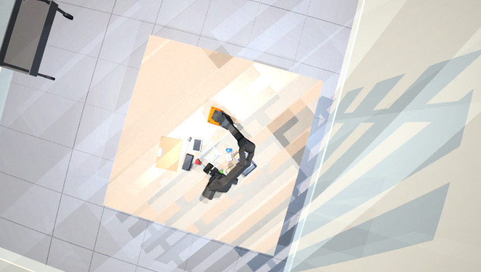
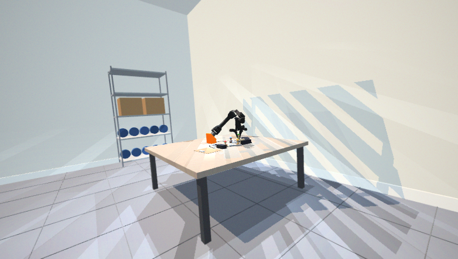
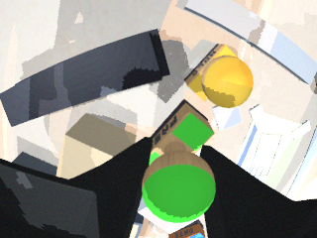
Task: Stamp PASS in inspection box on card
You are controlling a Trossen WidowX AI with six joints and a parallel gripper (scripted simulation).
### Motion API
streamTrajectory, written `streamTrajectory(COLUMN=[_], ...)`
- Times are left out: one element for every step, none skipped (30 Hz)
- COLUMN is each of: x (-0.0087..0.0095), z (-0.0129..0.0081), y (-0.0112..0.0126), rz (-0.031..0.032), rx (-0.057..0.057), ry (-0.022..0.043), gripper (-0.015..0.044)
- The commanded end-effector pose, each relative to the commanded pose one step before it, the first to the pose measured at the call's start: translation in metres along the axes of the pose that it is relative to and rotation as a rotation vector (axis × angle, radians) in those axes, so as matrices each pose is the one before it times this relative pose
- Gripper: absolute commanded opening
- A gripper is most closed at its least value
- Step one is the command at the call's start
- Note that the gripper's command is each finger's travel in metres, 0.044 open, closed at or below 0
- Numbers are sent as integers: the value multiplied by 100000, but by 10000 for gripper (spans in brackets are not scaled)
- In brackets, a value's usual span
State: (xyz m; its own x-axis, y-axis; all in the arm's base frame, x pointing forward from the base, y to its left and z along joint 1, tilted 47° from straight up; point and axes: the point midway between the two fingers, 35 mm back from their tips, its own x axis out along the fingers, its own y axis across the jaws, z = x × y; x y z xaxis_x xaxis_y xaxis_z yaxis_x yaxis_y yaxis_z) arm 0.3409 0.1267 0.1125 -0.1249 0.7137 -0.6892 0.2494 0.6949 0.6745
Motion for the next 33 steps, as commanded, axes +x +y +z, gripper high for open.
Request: streamTrajectory(x=[-267, -49, -49, -49, -49, -49, -49, -49, -49, -49, -49, -49, -49, -49, -49, -49, -49, -49, -49, -49, -47, -47, -47, -47, -47, -47, -47, -47, -47, -47, -13, -37, -60], z=[71, -2, -3, -3, -3, -3, -3, -3, -3, -3, -3, -3, -3, -4, -4, -4, -4, -4, -4, -4, -4, -4, -4, -4, -4, -4, -4, -4, -5, -5, 38, 110, 172], y=[-27, 0, 0, 0, 0, 0, 0, 0, 0, 0, 0, 0, 0, 0, 0, 0, 0, 0, 0, 0, 0, 0, 0, 0, 0, 0, 0, 0, 0, 0, -137, -412, -687], rz=[-401, 0, 0, 0, 0, 0, 0, 0, 0, 0, 1, 1, 1, 1, 1, 1, 1, 1, 1, 1, 1, 2, 2, 2, 2, 2, 2, 2, 2, 2, -61, -182, -296], rx=[-425, 2, 2, 2, 2, 2, 2, 2, 2, 2, 2, 2, 2, 2, 2, 2, 2, 2, 2, 2, 2, 2, 2, 2, 2, 2, 2, 2, 2, 2, 15, 44, 73], ry=[-179, 2, 2, 2, 2, 2, 2, 2, 2, 2, 2, 2, 2, 2, 2, 2, 2, 2, 2, 2, 2, 2, 2, 2, 3, 3, 3, 3, 3, 3, -54, -158, -249], gripper=[0, 0, 0, 0, 0, 0, 0, 0, 0, 0, 0, 0, 0, 0, 0, 0, 0, 0, 0, 0, 0, 0, 0, 0, 0, 0, 0, 0, 0, 0, 0, 0, 0])
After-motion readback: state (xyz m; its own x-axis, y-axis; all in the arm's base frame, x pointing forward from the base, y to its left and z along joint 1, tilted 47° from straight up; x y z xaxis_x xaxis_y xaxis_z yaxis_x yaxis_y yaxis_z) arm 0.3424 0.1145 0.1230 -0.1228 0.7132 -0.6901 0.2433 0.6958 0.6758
